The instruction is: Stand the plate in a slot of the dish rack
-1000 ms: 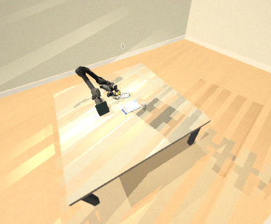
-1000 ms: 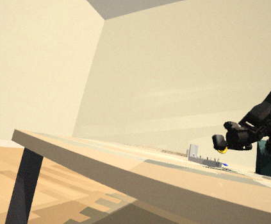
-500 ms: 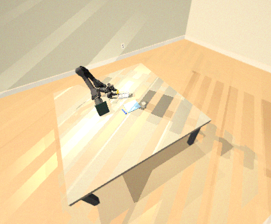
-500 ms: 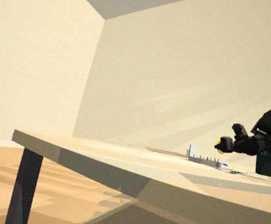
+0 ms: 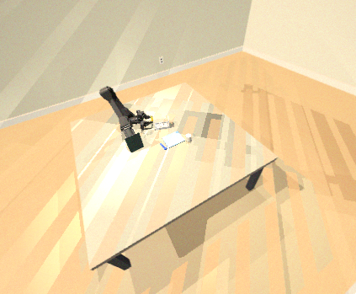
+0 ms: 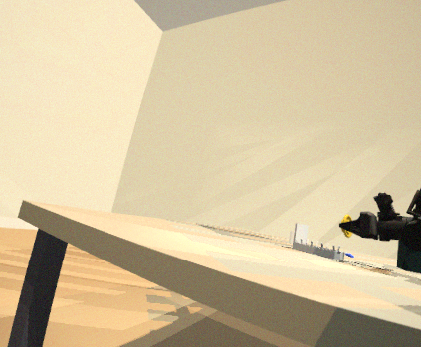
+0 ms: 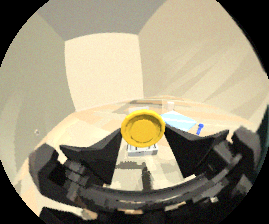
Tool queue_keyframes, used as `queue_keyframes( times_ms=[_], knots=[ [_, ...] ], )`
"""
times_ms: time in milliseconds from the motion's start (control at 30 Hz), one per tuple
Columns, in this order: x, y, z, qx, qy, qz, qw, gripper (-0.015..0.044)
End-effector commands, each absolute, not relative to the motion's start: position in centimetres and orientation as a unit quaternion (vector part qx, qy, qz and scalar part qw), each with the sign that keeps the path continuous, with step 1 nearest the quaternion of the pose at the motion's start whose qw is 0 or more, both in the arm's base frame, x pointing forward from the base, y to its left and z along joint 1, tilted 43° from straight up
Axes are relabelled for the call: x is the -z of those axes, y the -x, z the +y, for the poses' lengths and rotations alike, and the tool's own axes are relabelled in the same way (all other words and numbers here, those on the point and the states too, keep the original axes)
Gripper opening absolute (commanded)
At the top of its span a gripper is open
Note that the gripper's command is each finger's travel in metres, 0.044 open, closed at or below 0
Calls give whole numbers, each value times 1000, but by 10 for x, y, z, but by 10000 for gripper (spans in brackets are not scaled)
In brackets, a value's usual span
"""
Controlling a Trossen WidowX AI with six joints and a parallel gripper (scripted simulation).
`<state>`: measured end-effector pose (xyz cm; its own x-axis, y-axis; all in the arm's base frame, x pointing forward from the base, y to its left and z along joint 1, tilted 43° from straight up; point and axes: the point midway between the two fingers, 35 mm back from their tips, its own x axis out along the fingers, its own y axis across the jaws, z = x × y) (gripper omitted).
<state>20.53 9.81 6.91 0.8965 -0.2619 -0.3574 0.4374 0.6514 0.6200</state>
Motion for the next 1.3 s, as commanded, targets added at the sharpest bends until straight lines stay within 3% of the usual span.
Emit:
queue_keyframes(
  times_ms=[0,1267],
  knots=[
    [-71,-205,98,191,-374,109,901,0],
    [-37,-238,105,192,-377,109,900,0]
  ],
)
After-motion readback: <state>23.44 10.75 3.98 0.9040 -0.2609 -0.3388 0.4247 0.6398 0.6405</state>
